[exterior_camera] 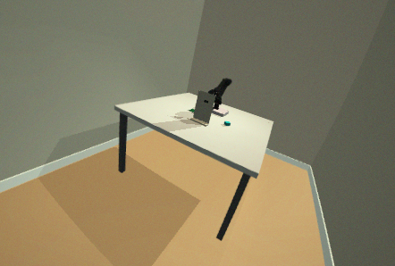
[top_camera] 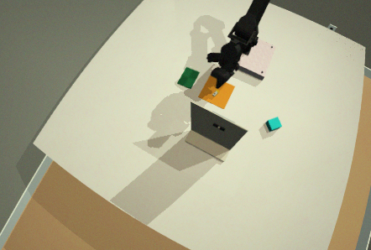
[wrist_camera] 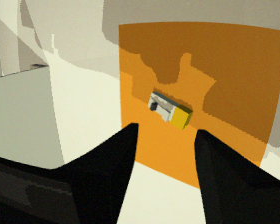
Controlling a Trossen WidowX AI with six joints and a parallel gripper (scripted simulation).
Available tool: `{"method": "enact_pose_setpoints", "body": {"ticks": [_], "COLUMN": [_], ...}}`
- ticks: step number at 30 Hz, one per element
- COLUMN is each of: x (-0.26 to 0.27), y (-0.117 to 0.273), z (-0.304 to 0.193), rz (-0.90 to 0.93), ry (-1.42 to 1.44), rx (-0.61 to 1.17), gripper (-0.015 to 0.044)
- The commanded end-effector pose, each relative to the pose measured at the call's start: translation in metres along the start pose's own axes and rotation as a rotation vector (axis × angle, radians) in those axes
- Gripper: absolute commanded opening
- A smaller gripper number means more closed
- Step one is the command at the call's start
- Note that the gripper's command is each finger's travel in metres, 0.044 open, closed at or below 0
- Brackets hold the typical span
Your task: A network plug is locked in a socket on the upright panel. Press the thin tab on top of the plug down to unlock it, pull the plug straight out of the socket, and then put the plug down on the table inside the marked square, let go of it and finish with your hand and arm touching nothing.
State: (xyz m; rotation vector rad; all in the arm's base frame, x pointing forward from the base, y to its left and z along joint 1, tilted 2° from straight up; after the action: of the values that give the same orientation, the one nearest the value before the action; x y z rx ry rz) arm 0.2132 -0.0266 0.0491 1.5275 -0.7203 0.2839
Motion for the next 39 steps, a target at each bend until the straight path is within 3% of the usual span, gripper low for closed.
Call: {"method": "enact_pose_setpoints", "body": {"ticks": [1,39], "x": [0.003,0.027], "y": [0.004,0.04], "z": [-0.001,-0.004], "rz": [0.01,0.009], "ry": [0.005,0.004], "rx": [0.005,0.004], "gripper": [0.0156,0.0156]}}
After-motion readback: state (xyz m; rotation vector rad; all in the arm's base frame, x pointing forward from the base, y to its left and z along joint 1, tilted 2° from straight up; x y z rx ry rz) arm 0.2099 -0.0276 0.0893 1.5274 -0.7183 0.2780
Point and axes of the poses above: the point midway between the two fingers, 35 mm back from their tips, its own y axis back along the fingers, its own x axis across the jaws, z = x × y, the point moved 2 cm from there along y, back along the fingers, and after that the axes turned 9 degrees about -y, right-handed, at the moved point
